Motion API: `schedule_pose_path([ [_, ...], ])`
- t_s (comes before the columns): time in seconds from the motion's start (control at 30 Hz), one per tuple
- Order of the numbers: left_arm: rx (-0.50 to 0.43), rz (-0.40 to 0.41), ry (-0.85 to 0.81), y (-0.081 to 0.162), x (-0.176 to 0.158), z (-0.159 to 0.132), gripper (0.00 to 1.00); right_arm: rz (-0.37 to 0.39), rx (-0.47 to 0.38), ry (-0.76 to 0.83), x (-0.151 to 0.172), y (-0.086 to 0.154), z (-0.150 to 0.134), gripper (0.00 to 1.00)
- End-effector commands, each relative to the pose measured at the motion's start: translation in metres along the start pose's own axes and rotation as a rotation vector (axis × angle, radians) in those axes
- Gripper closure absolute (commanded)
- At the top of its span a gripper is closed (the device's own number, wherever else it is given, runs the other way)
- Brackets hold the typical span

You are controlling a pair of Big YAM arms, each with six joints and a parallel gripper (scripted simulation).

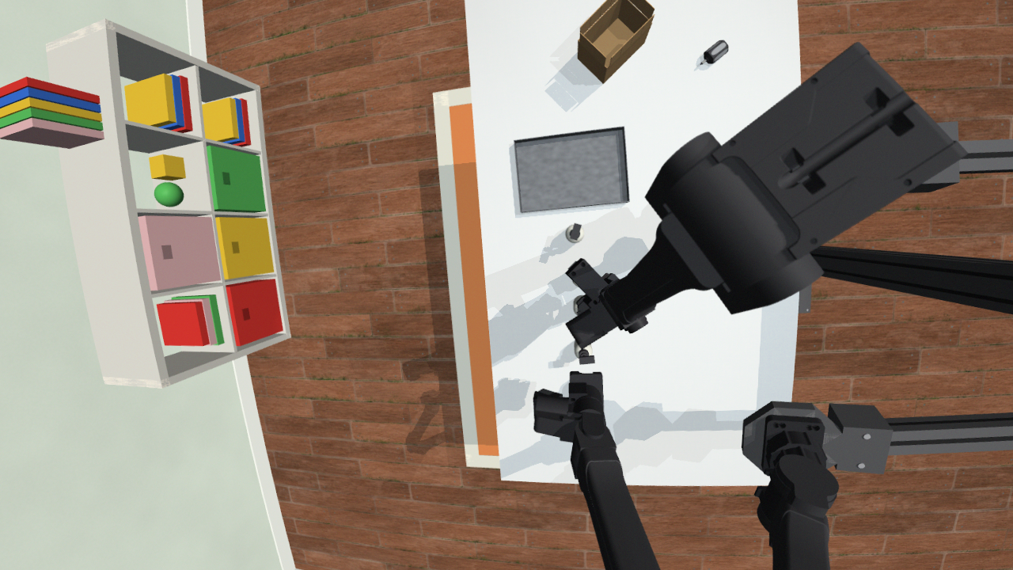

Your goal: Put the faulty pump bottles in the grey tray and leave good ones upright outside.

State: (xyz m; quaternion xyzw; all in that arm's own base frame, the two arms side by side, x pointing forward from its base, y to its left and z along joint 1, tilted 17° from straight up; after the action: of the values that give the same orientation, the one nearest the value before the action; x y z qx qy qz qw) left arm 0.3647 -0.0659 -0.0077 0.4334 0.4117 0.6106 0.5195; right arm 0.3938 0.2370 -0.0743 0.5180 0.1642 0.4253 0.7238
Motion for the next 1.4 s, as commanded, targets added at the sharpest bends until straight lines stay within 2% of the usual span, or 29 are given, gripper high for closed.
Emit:
schedule_pose_path([
  [0.0,0.003,0.001,-0.002,-0.001,-0.002,0.000,1.00,-0.090,0.040,-0.190,0.006,-0.023,0.020,0.49],
  [0.1,0.003,0.001,-0.002,-0.001,-0.002,0.000,1.00,-0.139,0.082,-0.266,0.006,-0.038,0.033,0.49],
  [0.23,0.003,0.001,-0.002,-0.001,-0.002,0.000,1.00,-0.164,0.109,-0.299,0.007,-0.047,0.040,0.49],
  [0.67,0.003,0.001,-0.002,-0.001,-0.002,0.000,1.00,-0.141,0.112,-0.273,0.016,-0.041,0.040,0.49],
  [0.73,0.003,0.001,-0.002,-0.001,-0.002,0.000,1.00,-0.149,0.117,-0.267,0.015,-0.049,0.028,0.49],
  [0.87,0.003,0.001,-0.002,-0.001,-0.002,0.000,1.00,-0.148,0.117,-0.268,0.018,-0.056,0.026,0.49],
  [1.07,0.003,0.001,-0.002,-0.001,-0.002,0.000,1.00,-0.148,0.110,-0.283,0.015,-0.066,0.036,0.49],
  [1.37,0.003,0.001,-0.002,-0.001,-0.002,0.000,1.00,-0.148,0.112,-0.275,0.013,-0.079,0.034,0.49],
])
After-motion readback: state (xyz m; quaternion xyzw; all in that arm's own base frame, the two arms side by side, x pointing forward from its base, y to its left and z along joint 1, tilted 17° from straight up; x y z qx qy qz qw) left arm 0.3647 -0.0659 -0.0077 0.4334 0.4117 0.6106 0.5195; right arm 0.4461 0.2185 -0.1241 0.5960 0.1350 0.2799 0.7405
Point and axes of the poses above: on each arm, the point where the finger pads meet when closed, its own y axis back along the fingers, its own x axis across the jaws, z = x × y, the point moved 8 cm from there along y, back along the fingers, and after that the axes turned 7 degrees about y, right-handed, at the moved point
